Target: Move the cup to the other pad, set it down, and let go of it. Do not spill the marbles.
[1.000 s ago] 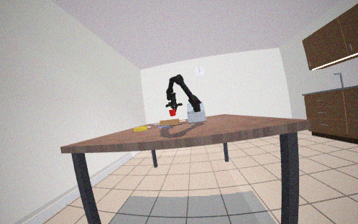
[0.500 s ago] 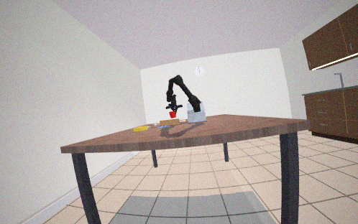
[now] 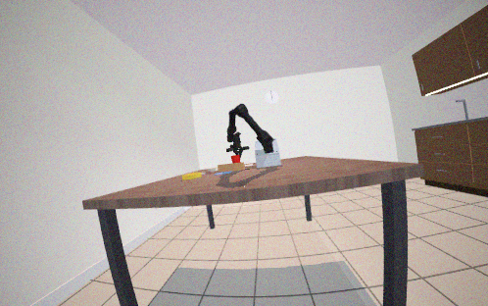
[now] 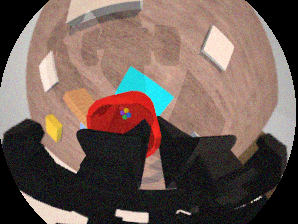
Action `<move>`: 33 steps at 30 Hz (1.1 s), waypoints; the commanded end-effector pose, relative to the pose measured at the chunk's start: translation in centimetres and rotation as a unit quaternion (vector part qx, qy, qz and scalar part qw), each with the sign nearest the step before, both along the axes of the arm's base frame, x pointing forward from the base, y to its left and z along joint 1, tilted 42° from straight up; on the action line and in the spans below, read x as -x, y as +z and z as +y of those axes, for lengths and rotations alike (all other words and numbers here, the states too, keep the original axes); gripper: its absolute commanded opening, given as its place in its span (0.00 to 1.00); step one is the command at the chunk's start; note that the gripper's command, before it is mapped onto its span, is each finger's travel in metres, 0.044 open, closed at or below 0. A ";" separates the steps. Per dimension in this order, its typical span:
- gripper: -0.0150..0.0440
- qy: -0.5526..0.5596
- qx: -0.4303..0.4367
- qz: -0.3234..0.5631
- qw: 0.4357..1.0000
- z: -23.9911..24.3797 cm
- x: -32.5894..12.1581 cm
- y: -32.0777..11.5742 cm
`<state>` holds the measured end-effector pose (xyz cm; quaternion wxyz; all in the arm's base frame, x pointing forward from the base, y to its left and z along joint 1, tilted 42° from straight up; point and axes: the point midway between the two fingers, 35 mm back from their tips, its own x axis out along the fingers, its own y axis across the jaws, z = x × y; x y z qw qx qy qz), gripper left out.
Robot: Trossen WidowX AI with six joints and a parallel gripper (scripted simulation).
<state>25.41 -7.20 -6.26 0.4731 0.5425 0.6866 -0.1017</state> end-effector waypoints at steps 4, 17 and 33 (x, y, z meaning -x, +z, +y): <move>0.25 -0.001 -0.005 0.006 1.000 1.1 0.2 -1.2; 0.25 -0.001 -0.006 0.006 1.000 2.5 0.4 -2.7; 0.25 0.001 -0.003 0.002 1.000 2.3 0.2 -2.5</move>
